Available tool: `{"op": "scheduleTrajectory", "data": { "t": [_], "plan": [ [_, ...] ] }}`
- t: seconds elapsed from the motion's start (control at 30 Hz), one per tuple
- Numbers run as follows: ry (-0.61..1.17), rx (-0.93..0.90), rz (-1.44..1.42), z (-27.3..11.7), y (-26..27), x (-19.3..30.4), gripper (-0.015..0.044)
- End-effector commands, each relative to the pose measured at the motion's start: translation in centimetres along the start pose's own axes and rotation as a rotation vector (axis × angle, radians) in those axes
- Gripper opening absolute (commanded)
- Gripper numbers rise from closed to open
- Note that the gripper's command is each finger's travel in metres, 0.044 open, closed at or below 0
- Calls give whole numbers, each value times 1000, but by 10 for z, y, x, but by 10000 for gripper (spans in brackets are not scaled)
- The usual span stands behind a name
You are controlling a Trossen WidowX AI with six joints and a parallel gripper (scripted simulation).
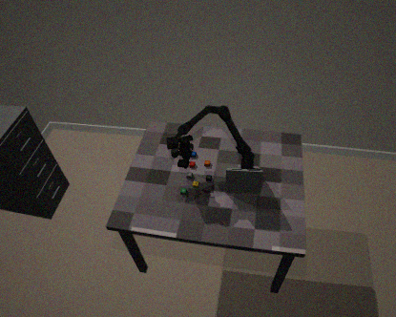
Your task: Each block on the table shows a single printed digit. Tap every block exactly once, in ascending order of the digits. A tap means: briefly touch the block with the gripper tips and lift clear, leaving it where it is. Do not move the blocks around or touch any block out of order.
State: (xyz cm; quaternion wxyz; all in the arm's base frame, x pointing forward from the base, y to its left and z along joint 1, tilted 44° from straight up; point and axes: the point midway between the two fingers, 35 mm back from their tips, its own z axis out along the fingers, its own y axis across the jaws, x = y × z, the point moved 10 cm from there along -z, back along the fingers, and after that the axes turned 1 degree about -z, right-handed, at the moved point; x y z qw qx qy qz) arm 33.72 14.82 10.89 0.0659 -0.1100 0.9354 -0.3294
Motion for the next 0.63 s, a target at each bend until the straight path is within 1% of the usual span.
{"op": "scheduleTrajectory", "data": {
  "t": [0.0,0.03,0.07,0.3,0.37,0.6],
  "plan": [
    [5,-16,-6,-14,65,16,361],
    [8,-15,-8,-17,83,23,387],
    [11,-13,-9,-20,99,30,400],
    [18,58,16,-31,205,105,400],
    [16,71,24,-31,215,115,400],
    [15,71,25,-31,215,115,400]
  ]
}}
